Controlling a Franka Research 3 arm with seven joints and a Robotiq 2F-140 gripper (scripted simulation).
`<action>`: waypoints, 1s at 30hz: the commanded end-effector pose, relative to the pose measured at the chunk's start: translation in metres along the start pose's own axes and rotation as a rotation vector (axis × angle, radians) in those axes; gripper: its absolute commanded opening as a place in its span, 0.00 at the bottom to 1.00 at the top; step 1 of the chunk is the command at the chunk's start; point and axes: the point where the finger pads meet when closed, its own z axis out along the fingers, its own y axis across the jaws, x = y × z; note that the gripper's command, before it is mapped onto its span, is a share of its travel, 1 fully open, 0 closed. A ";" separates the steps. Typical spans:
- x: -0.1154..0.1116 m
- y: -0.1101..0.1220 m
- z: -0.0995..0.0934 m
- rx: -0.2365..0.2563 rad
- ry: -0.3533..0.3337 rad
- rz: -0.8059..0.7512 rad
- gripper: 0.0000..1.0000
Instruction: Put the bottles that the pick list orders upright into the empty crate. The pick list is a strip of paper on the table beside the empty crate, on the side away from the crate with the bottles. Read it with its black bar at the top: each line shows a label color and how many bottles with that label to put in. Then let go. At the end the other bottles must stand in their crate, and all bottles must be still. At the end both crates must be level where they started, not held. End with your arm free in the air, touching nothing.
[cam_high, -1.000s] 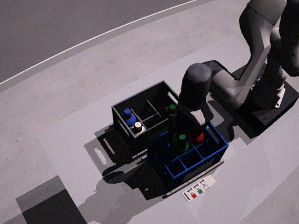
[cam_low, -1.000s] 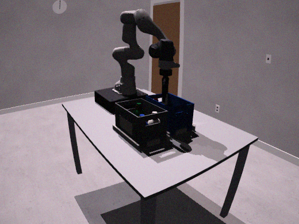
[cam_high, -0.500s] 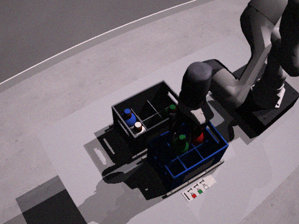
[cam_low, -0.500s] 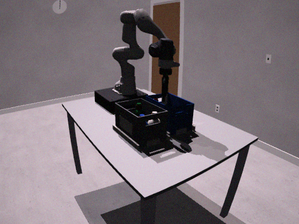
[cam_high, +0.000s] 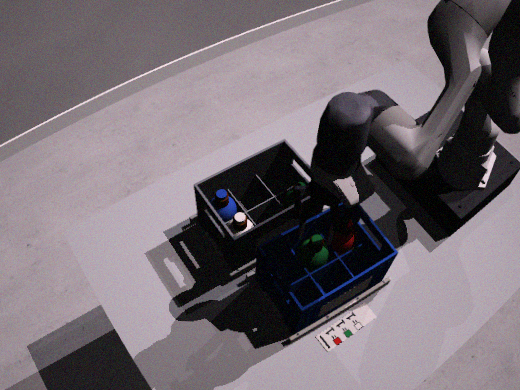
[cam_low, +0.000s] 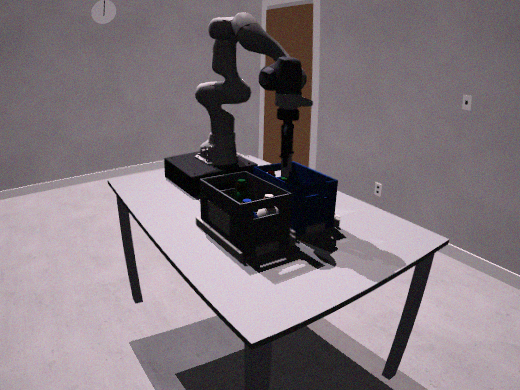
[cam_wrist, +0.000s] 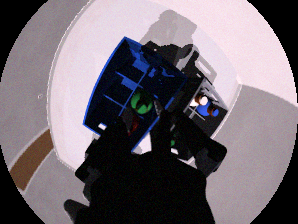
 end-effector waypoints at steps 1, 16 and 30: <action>-0.001 -0.003 -0.009 0.010 -0.005 -0.011 0.38; 0.000 -0.003 -0.044 0.010 -0.005 -0.011 0.38; 0.000 -0.003 -0.044 0.010 -0.005 -0.011 0.38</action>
